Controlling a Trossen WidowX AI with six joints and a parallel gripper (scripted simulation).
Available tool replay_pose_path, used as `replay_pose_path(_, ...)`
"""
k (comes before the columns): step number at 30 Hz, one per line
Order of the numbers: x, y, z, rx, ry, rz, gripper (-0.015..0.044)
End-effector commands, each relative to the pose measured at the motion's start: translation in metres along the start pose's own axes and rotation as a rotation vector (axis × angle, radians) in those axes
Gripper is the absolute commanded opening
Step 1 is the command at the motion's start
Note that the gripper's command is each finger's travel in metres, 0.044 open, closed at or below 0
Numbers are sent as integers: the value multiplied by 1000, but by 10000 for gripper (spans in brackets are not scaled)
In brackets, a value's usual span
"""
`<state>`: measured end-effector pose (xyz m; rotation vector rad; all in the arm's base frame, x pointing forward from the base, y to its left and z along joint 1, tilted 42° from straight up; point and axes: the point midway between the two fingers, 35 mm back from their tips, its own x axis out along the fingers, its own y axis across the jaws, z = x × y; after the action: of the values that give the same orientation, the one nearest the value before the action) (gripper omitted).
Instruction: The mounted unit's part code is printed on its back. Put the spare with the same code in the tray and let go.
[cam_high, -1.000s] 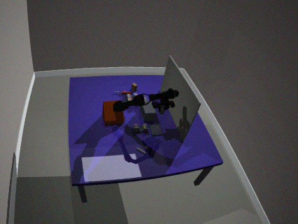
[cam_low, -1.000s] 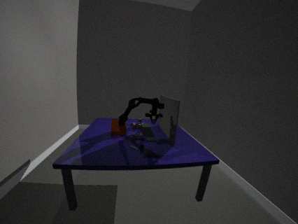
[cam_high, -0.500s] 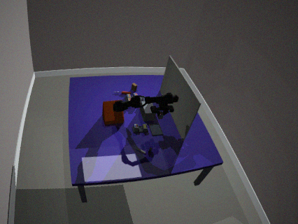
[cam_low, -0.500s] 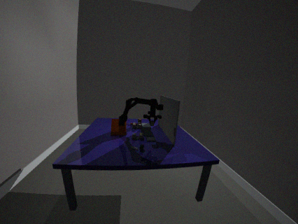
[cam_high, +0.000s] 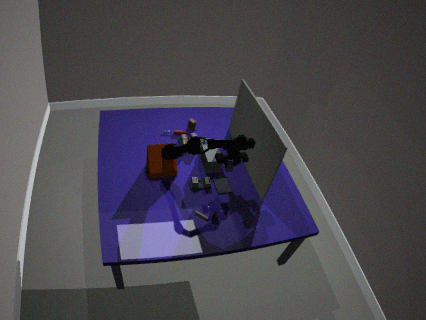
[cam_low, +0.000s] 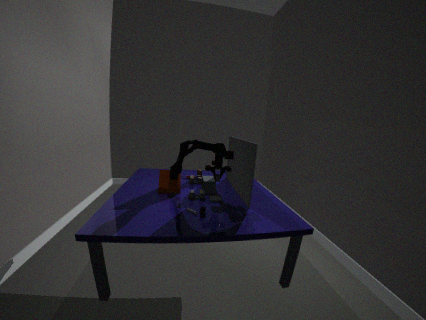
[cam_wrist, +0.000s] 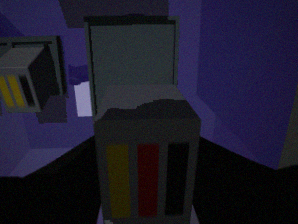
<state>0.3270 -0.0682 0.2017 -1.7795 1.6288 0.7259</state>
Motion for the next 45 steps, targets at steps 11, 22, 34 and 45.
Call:
replay_pose_path(11, 13, -2, 2, -7, -1, 0, 0)
replay_pose_path(22, 23, -3, 2, -7, -3, 0, 0)
replay_pose_path(34, 34, -5, 2, -7, -3, 0, 0)
replay_pose_path(45, 44, -5, 2, -6, -4, 0, 0)
